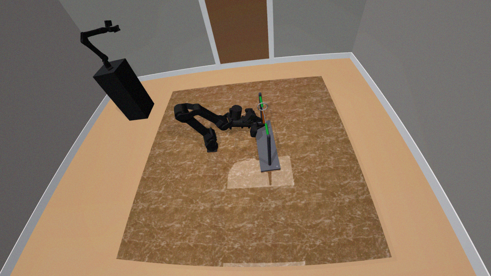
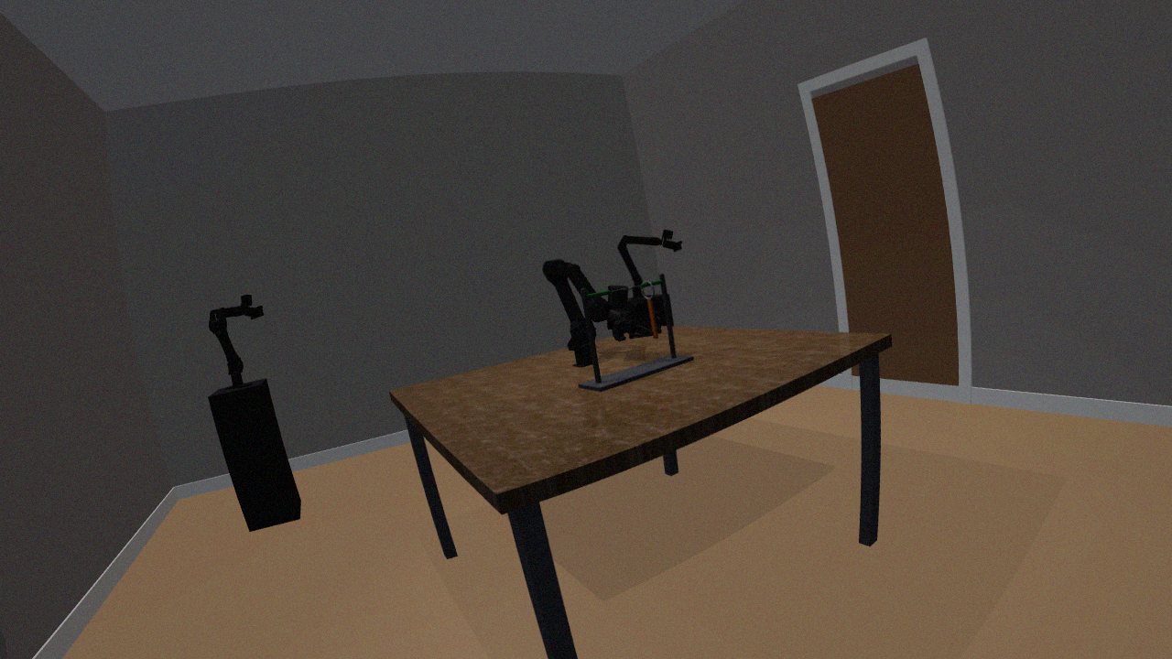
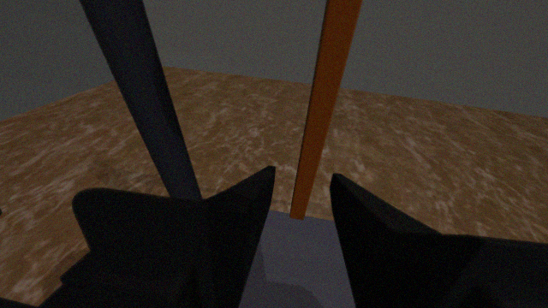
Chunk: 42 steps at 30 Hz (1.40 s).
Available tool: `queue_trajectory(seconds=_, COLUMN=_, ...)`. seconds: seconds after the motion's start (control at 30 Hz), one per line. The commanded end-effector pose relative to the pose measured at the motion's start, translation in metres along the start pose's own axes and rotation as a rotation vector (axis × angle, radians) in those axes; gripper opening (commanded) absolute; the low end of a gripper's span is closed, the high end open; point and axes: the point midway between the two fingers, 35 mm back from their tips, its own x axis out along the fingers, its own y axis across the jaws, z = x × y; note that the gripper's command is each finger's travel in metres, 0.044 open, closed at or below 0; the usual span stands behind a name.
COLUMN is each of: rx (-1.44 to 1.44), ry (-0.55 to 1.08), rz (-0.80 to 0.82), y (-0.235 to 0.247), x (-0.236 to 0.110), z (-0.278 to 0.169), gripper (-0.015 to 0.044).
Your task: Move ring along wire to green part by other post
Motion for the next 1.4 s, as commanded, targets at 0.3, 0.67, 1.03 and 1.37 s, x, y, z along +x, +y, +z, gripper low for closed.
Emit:
queue_trajectory(seconds=0.3, rx=0.006, ry=0.006, rz=-0.004, y=0.0, x=-0.024, z=-0.001, gripper=0.016)
queue_trajectory(seconds=0.67, rx=0.008, ry=0.007, rz=-0.005, y=-0.001, x=-0.042, z=-0.004, gripper=0.016)
queue_trajectory(seconds=1.03, rx=0.008, ry=0.007, rz=-0.005, y=-0.001, x=-0.042, z=-0.004, gripper=0.016)
queue_trajectory(seconds=1.37, rx=0.004, ry=0.006, rz=-0.002, y=0.001, x=-0.054, z=-0.001, gripper=0.0265)
